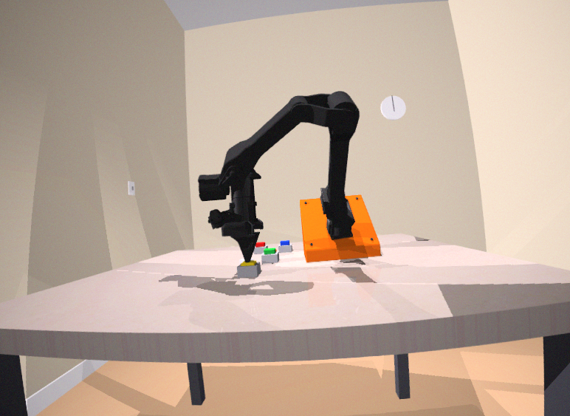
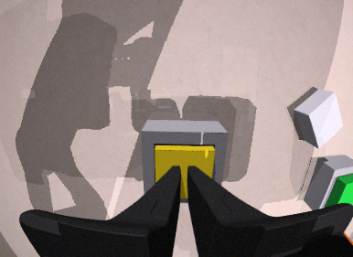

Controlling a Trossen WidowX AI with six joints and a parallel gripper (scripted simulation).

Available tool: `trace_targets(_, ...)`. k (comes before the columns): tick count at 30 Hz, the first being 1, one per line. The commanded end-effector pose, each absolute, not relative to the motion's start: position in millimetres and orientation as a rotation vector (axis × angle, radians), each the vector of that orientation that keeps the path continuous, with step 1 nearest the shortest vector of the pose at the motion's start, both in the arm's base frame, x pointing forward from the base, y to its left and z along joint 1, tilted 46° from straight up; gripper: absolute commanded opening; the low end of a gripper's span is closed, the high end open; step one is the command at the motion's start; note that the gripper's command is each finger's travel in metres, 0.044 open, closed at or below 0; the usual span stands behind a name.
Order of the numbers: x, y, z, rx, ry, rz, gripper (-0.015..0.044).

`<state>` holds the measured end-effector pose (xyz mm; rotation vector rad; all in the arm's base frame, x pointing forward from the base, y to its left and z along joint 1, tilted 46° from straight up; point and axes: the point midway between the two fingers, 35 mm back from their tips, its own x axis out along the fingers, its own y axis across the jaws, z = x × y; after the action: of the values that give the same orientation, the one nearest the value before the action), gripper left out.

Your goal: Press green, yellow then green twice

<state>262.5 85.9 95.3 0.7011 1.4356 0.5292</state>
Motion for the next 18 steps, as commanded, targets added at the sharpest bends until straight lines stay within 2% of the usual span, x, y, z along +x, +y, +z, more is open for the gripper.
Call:
trace_targets(1,261,87,94,0.708,1.443,0.529,0.0020)
trace_targets(12,259,61,119,0.707,1.444,0.527,0.0020)
trace_targets(18,254,20,159,0.706,1.447,0.525,0.0020)
